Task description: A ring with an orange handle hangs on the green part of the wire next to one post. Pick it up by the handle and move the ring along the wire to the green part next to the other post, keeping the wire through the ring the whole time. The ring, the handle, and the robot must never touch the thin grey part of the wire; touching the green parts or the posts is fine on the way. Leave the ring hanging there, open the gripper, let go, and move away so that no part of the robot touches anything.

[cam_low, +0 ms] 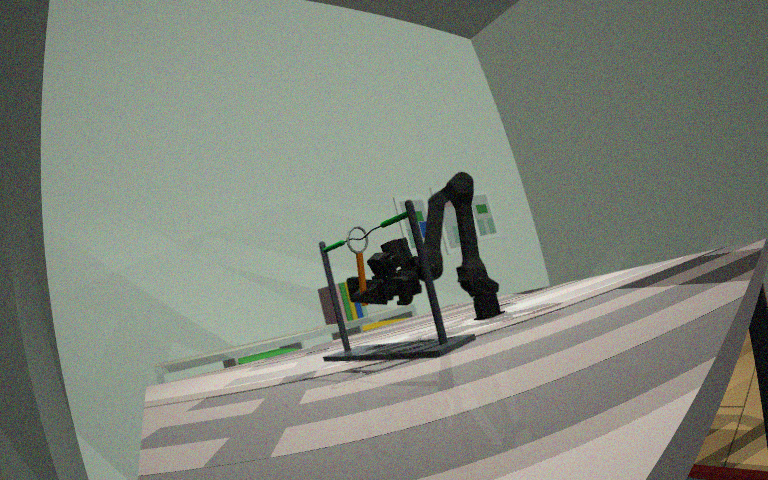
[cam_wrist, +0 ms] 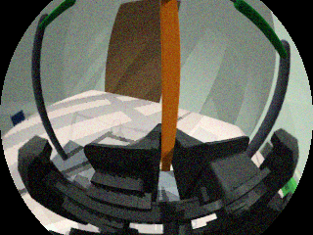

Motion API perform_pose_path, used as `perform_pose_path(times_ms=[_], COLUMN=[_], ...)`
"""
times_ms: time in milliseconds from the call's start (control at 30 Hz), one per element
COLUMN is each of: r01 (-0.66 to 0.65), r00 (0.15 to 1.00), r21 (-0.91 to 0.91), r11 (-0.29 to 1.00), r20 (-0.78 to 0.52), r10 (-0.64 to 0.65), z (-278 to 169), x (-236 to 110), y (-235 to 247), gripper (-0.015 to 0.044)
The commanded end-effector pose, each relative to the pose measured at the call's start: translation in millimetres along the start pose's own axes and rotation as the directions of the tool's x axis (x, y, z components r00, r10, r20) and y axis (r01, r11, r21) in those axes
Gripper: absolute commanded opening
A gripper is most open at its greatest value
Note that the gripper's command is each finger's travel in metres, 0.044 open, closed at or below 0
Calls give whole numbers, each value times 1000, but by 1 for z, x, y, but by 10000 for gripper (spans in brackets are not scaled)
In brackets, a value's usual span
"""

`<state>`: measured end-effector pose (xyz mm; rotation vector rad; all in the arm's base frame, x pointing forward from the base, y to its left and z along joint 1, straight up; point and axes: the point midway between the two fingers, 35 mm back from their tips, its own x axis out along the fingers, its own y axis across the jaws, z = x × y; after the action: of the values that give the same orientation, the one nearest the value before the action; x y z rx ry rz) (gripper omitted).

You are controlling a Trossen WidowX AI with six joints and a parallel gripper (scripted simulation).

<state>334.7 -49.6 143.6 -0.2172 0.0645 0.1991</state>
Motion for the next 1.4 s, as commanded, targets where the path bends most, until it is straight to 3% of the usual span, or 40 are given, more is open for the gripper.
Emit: perform_pose_path(times_ms=[0, 500, 967, 1367], r01=[9, 37, 59, 59], r00=[1000, 989, 989, 990], r21=[20, 218, 371, 391], r11=[1000, 975, 927, 918], r20=[-15, -148, -148, -144], r10=[-8, -4, -4, -2], z=[1, 6, 17, 23], x=[-3, -18, -17, -15], y=[4, 42, 75, 89], gripper=[-150, -150, -150, -150])
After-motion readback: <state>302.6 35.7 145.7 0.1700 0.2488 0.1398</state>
